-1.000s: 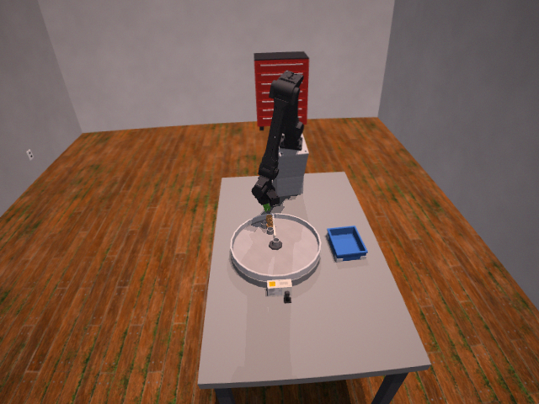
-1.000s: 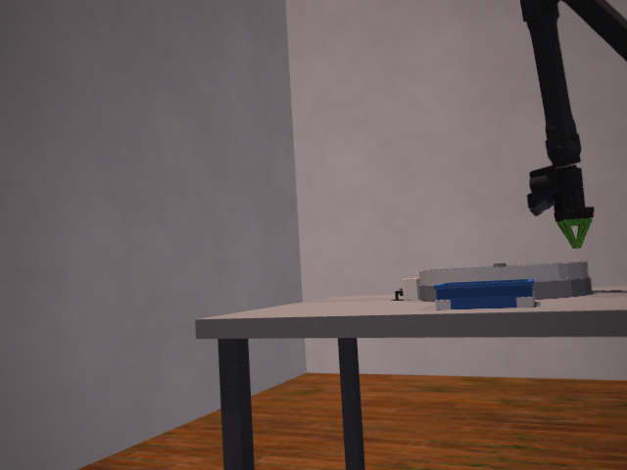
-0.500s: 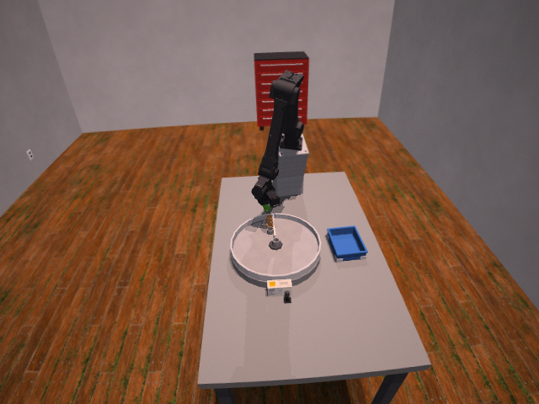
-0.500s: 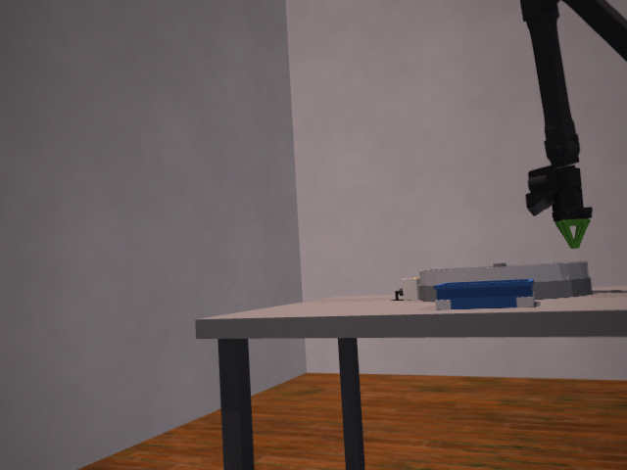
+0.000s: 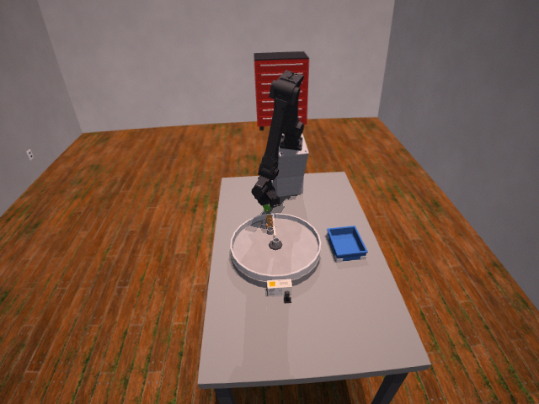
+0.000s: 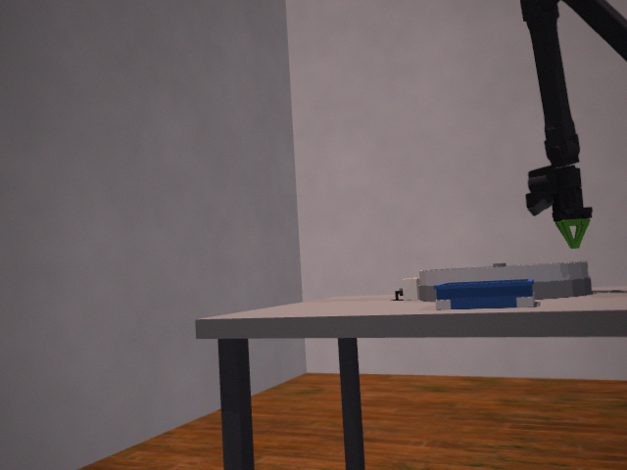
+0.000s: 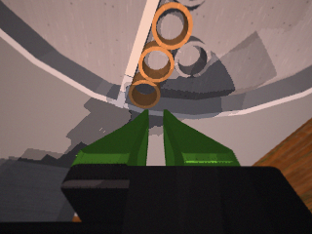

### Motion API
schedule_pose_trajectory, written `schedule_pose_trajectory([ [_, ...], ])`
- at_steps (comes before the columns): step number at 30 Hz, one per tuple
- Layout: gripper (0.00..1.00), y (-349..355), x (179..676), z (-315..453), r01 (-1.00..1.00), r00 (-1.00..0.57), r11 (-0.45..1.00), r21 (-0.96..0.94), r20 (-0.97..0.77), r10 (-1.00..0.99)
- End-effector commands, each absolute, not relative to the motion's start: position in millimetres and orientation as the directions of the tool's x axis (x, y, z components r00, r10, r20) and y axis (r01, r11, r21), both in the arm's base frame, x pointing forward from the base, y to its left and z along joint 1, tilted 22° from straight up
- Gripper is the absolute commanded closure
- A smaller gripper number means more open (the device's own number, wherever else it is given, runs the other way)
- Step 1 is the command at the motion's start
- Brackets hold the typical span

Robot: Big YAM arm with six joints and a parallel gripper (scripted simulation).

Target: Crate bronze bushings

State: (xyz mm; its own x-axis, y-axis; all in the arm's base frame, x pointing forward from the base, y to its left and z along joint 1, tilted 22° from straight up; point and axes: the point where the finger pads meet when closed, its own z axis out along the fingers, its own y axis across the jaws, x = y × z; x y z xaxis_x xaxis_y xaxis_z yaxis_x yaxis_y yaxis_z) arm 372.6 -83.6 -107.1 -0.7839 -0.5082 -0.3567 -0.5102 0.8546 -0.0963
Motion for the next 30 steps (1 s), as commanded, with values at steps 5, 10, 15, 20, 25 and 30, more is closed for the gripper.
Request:
schedule_pose_trajectory([
  [5,0.87,-79,386,-124,-0.513,-0.777,0.852,-0.104,-0.366,-0.512],
  [10,0.87,-78,386,-119,-0.511,-0.774,0.853,-0.11,-0.373,-0.512],
  [15,0.87,-82,389,-120,-0.505,-0.777,0.856,-0.111,-0.374,-0.507],
  [20,0.87,-81,387,-121,-0.505,-0.779,0.856,-0.108,-0.371,-0.506],
  [25,0.87,-81,387,-121,-0.505,-0.779,0.856,-0.108,-0.371,-0.506],
  [30,0.87,-81,387,-121,-0.506,-0.778,0.856,-0.108,-0.371,-0.507],
])
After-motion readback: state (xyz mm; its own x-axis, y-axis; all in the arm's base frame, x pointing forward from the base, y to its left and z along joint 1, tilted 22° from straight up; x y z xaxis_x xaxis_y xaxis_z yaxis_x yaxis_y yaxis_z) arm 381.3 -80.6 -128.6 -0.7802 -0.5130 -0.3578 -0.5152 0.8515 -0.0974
